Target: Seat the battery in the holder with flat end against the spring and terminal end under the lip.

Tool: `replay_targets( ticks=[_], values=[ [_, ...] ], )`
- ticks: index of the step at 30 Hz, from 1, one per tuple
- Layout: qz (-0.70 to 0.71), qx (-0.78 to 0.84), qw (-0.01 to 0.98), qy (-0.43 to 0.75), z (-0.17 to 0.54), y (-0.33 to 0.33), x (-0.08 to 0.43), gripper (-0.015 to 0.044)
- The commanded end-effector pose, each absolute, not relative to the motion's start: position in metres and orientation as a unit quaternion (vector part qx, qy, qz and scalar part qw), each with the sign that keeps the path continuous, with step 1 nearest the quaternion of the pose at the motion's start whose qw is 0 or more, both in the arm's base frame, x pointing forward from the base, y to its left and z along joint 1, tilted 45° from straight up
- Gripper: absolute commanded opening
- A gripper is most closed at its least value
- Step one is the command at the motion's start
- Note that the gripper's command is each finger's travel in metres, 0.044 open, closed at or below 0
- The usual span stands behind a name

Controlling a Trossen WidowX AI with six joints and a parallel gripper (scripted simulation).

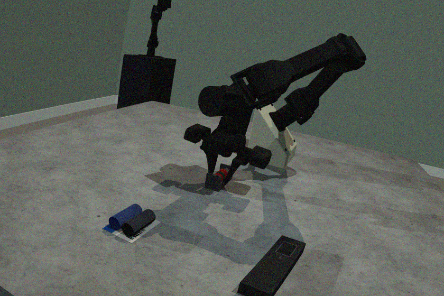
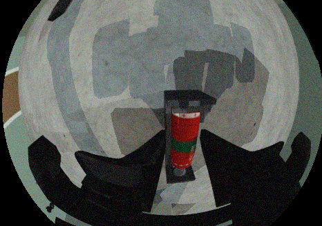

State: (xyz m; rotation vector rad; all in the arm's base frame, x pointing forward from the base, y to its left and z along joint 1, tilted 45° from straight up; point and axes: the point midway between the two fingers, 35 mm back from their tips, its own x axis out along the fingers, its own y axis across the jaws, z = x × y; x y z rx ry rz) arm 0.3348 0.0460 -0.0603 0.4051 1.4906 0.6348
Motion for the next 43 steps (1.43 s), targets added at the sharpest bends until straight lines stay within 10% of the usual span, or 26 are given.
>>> replay_targets(
  ticks=[1, 9, 19, 43],
  values=[
    [0.282, 0.178, 0.672, 0.661, -0.055, 0.04, 0.336, 0.0178],
    [0.282, 0.178, 0.673, 0.66, -0.051, 0.036, 0.336, 0.0178],
    [0.281, 0.177, 0.673, 0.661, 0.001, -0.016, 0.338, 0.044],
    [0.281, 0.177, 0.673, 0.661, 0.0, -0.017, 0.337, 0.044]
  ],
)
